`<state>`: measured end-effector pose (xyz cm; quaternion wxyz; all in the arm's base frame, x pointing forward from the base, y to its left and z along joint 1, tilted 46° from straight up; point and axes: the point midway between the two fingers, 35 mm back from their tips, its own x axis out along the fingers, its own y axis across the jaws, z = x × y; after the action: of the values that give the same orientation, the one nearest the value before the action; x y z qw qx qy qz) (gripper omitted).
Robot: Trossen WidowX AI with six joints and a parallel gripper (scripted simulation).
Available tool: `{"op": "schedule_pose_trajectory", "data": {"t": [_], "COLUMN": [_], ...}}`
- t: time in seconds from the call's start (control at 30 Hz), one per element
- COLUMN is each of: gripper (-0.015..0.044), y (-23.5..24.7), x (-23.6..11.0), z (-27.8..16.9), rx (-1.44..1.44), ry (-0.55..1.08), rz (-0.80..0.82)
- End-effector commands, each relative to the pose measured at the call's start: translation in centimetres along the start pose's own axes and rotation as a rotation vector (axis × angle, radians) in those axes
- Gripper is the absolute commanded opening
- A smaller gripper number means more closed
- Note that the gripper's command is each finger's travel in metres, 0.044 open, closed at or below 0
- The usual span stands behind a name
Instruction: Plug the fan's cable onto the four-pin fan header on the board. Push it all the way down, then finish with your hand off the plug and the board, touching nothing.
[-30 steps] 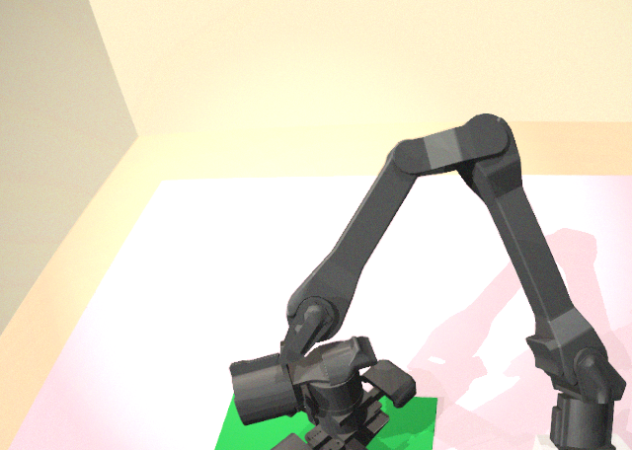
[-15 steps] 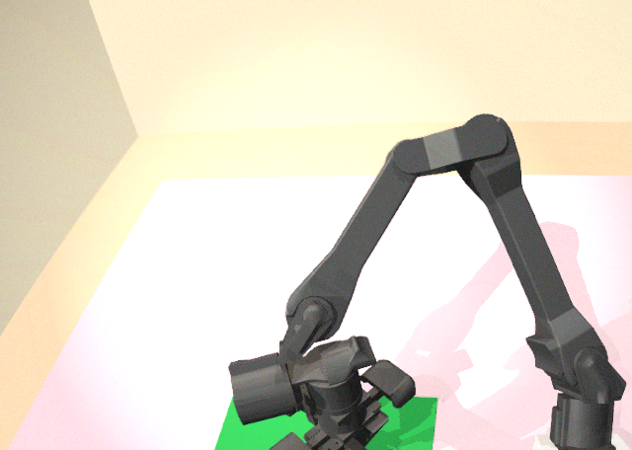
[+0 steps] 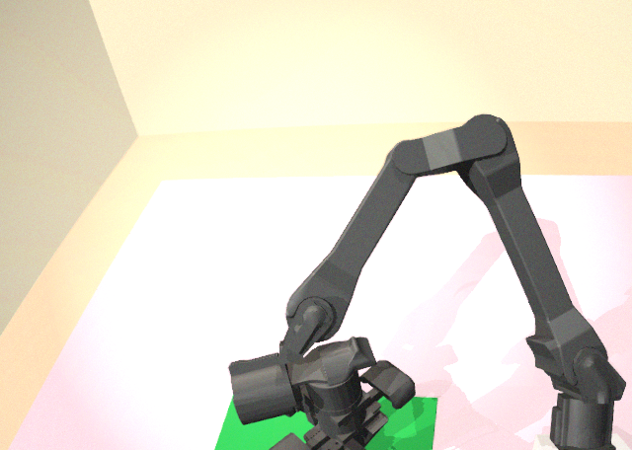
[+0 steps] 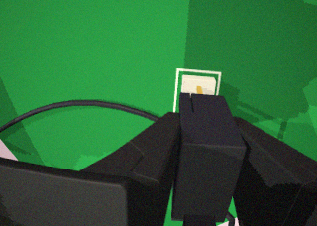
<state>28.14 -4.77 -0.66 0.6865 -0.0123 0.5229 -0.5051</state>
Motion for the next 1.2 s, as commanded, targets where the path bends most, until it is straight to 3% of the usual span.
{"op": "schedule_pose_trajectory", "data": {"t": [0.0,1.17], "gripper": [0.0,0.0], "y": [-0.07,-0.08], "x": [0.18,0.63], "z": [-0.11,-0.11], "rx": [-0.011,-0.011], "ry": [-0.002,-0.002], "rz": [-0.005,-0.005]}}
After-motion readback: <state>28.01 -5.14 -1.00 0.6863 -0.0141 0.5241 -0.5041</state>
